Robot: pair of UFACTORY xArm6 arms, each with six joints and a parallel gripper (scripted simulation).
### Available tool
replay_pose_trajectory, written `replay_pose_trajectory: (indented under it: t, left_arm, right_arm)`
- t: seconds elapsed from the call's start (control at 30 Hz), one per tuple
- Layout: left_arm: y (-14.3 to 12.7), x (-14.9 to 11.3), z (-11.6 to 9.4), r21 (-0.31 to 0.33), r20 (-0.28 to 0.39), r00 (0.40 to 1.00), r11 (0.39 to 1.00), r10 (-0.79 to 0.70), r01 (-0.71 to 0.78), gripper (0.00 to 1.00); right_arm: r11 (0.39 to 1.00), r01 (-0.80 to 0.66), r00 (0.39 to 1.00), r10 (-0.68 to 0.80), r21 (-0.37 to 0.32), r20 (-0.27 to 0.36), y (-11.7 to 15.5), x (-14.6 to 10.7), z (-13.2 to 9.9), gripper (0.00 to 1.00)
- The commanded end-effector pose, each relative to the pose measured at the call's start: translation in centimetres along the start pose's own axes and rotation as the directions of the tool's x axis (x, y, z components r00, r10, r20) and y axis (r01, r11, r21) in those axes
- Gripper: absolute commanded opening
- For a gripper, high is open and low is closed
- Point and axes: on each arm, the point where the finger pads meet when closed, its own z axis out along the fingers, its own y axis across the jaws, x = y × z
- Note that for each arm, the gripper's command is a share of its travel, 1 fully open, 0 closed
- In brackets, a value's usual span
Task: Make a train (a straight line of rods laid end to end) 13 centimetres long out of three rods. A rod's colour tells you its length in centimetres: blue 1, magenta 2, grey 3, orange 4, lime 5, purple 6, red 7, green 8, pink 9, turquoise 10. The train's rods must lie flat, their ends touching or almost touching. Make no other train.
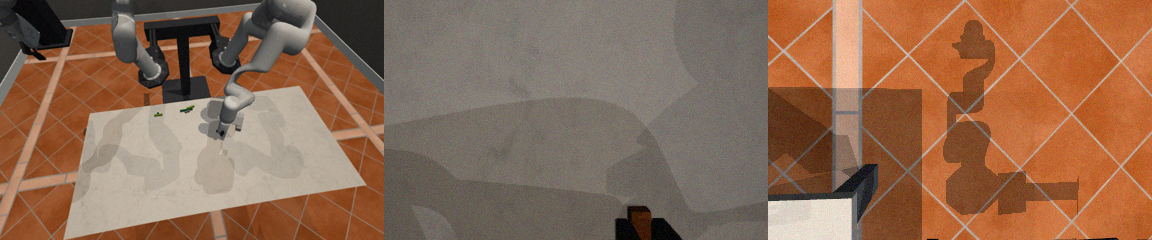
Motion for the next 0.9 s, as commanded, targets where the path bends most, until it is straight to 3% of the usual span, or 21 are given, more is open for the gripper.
replay_pose_trajectory:
  t: [0.0, 0.87]
  left_arm:
    - [0.18, 0.01, -0.16, -0.004, 0.000, 1.000, 1.000, -0.001, 0.001, 0.06]
    - [0.19, -0.26, -0.16, -0.004, 0.000, 1.000, 1.000, -0.001, 0.001, 0.06]
  right_arm:
    - [1.000, 0.000, 1.000, 0.000, 0.000, -0.004, 0.01, 0.08, -0.13, 1.00]
    - [1.000, 0.000, 1.000, 0.000, 0.000, -0.004, 0.01, 0.08, -0.13, 1.00]
